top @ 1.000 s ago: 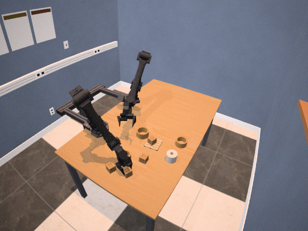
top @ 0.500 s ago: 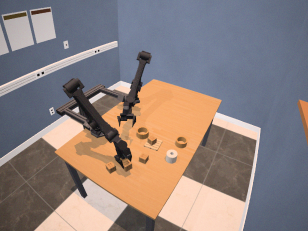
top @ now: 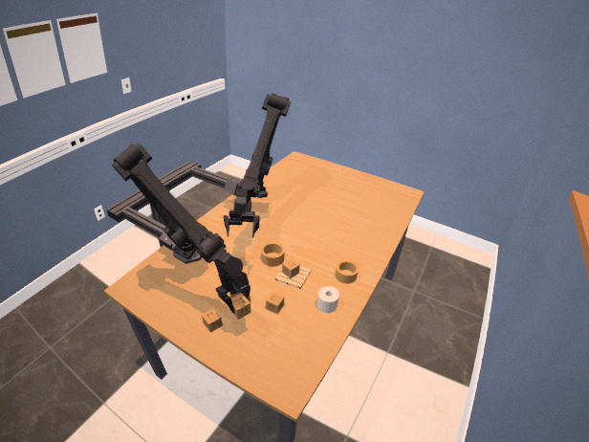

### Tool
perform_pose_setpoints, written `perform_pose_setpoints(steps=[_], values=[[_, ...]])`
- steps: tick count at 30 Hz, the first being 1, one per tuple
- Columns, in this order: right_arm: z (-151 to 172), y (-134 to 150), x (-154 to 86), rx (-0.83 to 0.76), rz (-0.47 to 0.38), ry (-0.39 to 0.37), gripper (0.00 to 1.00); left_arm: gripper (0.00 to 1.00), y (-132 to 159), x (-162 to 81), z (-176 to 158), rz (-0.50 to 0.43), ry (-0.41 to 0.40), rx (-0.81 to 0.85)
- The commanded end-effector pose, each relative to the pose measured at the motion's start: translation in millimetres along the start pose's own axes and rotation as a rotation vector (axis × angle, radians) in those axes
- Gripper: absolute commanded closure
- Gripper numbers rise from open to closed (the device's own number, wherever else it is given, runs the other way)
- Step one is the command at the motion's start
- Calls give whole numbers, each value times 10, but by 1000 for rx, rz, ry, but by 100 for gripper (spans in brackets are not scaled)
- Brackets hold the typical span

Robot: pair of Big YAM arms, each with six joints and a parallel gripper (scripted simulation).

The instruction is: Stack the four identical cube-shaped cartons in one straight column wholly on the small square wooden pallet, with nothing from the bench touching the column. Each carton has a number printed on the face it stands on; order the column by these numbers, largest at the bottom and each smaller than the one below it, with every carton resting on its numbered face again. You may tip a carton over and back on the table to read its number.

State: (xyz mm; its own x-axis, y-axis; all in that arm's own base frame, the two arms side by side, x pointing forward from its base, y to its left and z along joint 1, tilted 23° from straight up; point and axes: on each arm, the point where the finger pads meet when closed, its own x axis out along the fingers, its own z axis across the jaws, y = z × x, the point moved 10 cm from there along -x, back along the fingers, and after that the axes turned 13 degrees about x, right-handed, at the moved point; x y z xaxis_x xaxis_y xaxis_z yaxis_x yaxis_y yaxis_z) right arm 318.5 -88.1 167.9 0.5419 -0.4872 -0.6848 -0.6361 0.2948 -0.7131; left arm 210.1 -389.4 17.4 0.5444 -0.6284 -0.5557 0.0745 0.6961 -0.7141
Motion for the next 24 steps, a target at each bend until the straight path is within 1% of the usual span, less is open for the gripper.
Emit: perform_pose_setpoints(steps=[1, 3, 5, 6, 7, 8, 12, 14, 15, 17, 18, 20, 24], values=[[29, -218, -7, 26, -28, -1, 50, 0, -266, -150, 2, -4, 4, -53], [29, -218, -7, 24, -28, -1, 50, 0, -338, -385, -5, 45, 5, -73], [29, -218, -7, 24, -28, -1, 50, 0, -515, -677, 20, 85, -9, -96], [29, -218, -7, 24, -28, -1, 50, 0, -659, -822, 53, 92, -22, -110], [29, -218, -7, 24, -28, -1, 50, 0, -743, -982, 72, 107, -32, -119], [19, -123, 8, 10, -15, 0, 50, 0, -797, -1130, 82, 117, -45, -128], [19, -123, 8, 10, -15, 0, 50, 0, -980, -1784, 187, 127, -97, -165], [19, -123, 8, 10, -15, 0, 50, 0, -994, -2082, 237, 139, -121, -174], [19, -123, 8, 10, -15, 0, 50, 0, -930, -2215, 246, 158, -130, -170], [19, -123, 8, 10, -15, 0, 50, 0, -930, -2215, 246, 158, -130, -170], [19, -123, 8, 10, -15, 0, 50, 0, -942, -2352, 280, 173, -140, -167], [19, -123, 8, 10, -15, 0, 50, 0, -764, -2640, 310, 227, -163, -143], [19, -123, 8, 10, -15, 0, 50, 0, -698, -3077, 437, 239, -206, -138]])
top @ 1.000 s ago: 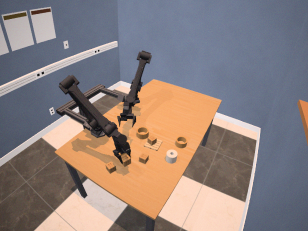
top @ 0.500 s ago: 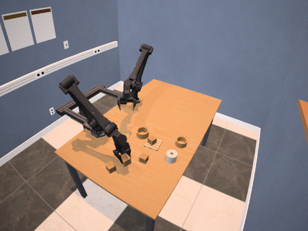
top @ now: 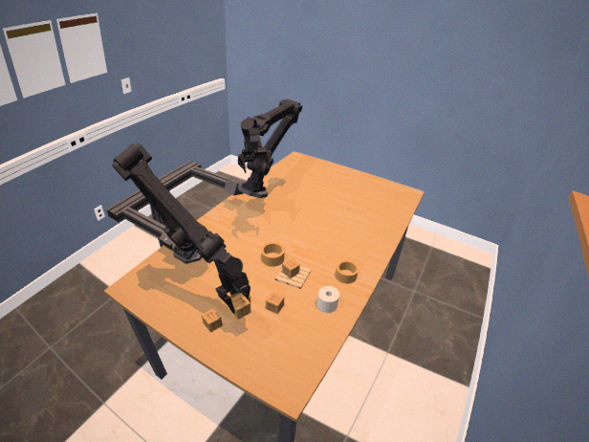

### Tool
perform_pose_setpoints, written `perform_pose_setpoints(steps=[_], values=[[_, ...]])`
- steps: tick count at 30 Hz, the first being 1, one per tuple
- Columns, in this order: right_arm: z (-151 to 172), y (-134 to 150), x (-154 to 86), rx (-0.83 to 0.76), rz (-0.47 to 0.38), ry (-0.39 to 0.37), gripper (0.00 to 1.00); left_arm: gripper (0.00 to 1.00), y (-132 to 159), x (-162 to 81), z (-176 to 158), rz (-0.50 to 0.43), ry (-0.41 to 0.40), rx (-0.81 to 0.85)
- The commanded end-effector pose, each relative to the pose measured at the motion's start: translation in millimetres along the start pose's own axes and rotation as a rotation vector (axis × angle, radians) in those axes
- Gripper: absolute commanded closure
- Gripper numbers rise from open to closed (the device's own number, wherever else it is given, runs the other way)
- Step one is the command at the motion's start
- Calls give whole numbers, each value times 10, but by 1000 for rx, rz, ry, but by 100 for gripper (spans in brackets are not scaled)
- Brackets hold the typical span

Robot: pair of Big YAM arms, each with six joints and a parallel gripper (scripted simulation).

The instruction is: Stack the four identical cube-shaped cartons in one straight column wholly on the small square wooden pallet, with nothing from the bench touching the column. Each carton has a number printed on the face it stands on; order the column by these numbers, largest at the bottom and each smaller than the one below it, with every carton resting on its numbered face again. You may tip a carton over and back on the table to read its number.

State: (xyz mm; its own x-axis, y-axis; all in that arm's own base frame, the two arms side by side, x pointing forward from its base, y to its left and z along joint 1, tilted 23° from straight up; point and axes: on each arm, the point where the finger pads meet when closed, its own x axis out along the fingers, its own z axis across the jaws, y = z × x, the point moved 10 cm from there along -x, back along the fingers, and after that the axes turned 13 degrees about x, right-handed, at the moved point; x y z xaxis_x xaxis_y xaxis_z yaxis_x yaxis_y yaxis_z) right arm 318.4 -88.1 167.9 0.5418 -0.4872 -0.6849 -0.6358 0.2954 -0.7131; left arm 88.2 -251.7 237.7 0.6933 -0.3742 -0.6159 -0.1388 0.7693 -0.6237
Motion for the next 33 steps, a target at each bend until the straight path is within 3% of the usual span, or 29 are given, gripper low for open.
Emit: perform_pose_setpoints(steps=[1, 4, 8, 10, 15, 25, 27, 33], values=[[24, -119, 7, 26, -15, -1, 50, 0, 116, -342, 137, 25, -11, -39], [159, -32, -43, 61, -18, -19, 50, 0, 206, -458, 214, 27, -28, -35], [476, 449, -133, 117, 35, -14, 50, 0, 285, -551, 280, 26, -44, -29], [476, 449, -133, 117, 35, -14, 50, 0, 285, -551, 280, 26, -44, -29], [1132, 853, -395, 182, 12, -12, 50, 0, 315, -565, 310, 33, -56, -12], [2094, 1828, -826, 117, -6, -4, 50, 0, 303, -569, 306, 24, -54, -17], [2094, 1828, -826, 117, -6, -4, 50, 0, 303, -569, 306, 24, -54, -17], [2509, 2257, -1009, 75, -13, -6, 50, 0, 303, -569, 306, 24, -54, -17]])
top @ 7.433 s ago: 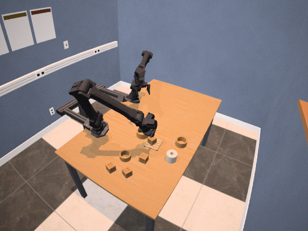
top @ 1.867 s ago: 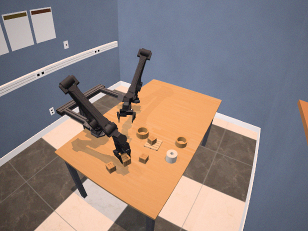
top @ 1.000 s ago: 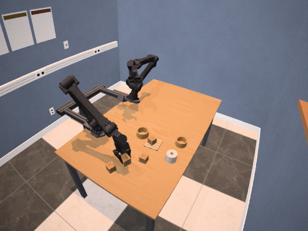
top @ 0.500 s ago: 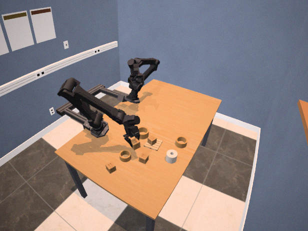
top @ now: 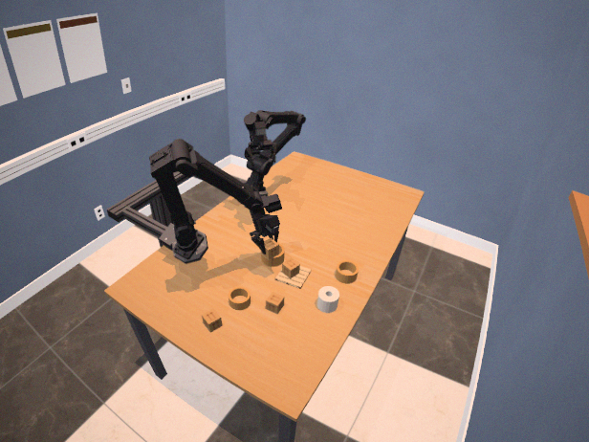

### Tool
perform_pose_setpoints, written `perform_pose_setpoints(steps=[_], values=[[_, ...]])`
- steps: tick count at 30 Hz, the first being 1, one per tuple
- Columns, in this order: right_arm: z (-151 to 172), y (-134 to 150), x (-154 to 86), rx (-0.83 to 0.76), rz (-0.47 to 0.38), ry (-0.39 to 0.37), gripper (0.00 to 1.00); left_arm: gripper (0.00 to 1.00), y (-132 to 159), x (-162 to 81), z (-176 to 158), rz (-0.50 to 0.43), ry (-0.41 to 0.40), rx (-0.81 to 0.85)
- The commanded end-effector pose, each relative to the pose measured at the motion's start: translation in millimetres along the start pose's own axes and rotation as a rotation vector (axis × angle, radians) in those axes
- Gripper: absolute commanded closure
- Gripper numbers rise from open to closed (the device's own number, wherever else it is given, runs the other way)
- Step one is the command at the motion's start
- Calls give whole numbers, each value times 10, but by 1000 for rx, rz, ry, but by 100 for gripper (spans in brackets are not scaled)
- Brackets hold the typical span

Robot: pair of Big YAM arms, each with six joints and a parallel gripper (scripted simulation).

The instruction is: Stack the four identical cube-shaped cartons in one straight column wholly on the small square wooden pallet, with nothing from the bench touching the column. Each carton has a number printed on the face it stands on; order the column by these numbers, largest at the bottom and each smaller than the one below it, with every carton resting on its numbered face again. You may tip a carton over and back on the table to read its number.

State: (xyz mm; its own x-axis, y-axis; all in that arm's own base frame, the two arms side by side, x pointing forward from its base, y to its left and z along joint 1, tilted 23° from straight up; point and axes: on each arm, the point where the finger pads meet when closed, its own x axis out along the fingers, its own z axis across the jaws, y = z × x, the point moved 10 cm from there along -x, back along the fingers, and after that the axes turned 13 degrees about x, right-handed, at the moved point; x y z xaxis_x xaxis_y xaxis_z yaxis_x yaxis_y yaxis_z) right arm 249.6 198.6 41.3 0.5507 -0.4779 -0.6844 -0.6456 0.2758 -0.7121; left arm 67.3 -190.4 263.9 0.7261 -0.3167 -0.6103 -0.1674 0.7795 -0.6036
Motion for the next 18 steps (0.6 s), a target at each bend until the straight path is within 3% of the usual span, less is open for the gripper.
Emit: perform_pose_setpoints(steps=[1, 9, 17, 18], values=[[398, 115, -124, 90, -10, 6, 50, 0, -33, -35, 12, -11, 2, -13], [704, 415, -250, 8, -6, 3, 50, 0, -36, -22, 13, -8, 0, -16], [763, 298, -201, -9, -2, -10, 50, 0, -36, -22, 13, -8, 0, -16], [692, 260, -183, -35, -2, -7, 50, 0, -153, -80, 57, -32, 4, -49]])
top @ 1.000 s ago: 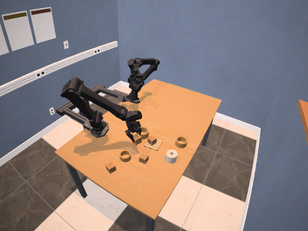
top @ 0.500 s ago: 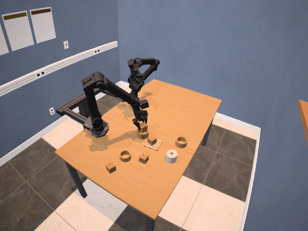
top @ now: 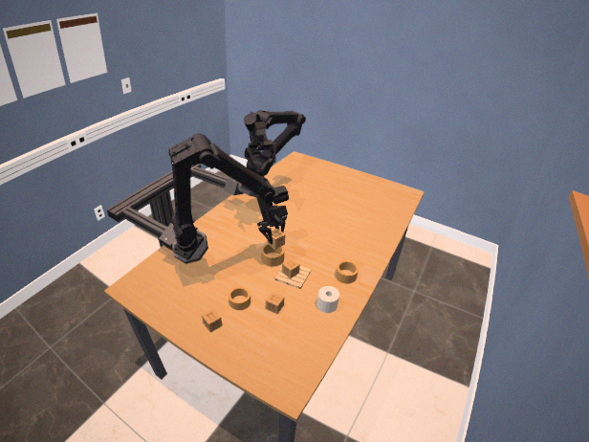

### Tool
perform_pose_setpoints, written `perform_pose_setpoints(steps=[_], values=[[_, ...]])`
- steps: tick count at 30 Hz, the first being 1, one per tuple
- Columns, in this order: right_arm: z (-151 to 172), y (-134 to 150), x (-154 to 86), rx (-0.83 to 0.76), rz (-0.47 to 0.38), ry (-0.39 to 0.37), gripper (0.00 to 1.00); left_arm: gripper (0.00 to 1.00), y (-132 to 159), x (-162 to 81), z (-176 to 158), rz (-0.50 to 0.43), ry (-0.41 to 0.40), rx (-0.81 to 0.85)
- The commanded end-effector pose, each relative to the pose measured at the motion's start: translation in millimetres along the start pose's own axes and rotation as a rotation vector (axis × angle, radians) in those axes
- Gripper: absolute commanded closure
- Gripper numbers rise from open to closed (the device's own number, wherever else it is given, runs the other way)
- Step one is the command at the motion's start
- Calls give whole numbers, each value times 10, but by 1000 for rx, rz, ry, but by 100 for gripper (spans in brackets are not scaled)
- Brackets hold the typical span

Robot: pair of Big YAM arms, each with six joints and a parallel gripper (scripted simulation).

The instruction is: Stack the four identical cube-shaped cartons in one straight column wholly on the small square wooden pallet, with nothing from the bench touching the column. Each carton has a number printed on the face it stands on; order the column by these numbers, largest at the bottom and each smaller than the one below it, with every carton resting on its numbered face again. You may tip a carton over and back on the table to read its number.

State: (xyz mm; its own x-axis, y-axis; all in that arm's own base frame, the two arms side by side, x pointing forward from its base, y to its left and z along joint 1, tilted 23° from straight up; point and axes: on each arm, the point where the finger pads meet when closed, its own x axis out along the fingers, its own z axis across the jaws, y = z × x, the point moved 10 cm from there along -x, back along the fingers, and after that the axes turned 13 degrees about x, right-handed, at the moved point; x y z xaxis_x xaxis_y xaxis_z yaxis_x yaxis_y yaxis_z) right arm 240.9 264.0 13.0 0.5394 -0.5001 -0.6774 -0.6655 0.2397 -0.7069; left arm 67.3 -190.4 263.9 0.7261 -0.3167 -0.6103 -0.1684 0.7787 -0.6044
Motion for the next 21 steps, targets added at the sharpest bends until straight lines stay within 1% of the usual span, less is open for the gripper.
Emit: perform_pose_setpoints(steps=[1, 4, 5, 6, 8, 10, 13, 14, 16, 18, 21], values=[[150, -247, 3, -11, 0, -39, 50, 0, -171, -40, 60, -25, -5, -23], [174, -448, 114, -39, 4, -50, 50, 0, -255, 61, 76, -26, -14, 5], [258, -597, 138, -28, 0, -67, 50, 0, -310, 139, 94, -25, -20, 9], [264, -695, 191, -28, 0, -72, 50, 0, -366, 227, 118, -23, -27, 8], [271, -824, 261, -21, 0, -77, 50, 0, -444, 367, 164, -21, -37, -1], [271, -824, 261, -21, 0, -77, 50, 0, -444, 367, 164, -21, -37, -1], [291, -909, 292, -10, 0, -88, 50, 0, -514, 520, 226, -20, -48, -18], [279, -964, 338, 7, 3, -82, 50, 0, -538, 582, 253, -19, -52, -26], [292, -922, 357, 19, 7, -80, 50, 0, -563, 651, 285, -19, -57, -37], [303, -913, 338, 18, 6, -85, 50, 0, -579, 687, 310, -20, -59, -63], [303, -914, 338, 18, 4, -85, 50, 0, -586, 679, 287, -25, -52, -64]])
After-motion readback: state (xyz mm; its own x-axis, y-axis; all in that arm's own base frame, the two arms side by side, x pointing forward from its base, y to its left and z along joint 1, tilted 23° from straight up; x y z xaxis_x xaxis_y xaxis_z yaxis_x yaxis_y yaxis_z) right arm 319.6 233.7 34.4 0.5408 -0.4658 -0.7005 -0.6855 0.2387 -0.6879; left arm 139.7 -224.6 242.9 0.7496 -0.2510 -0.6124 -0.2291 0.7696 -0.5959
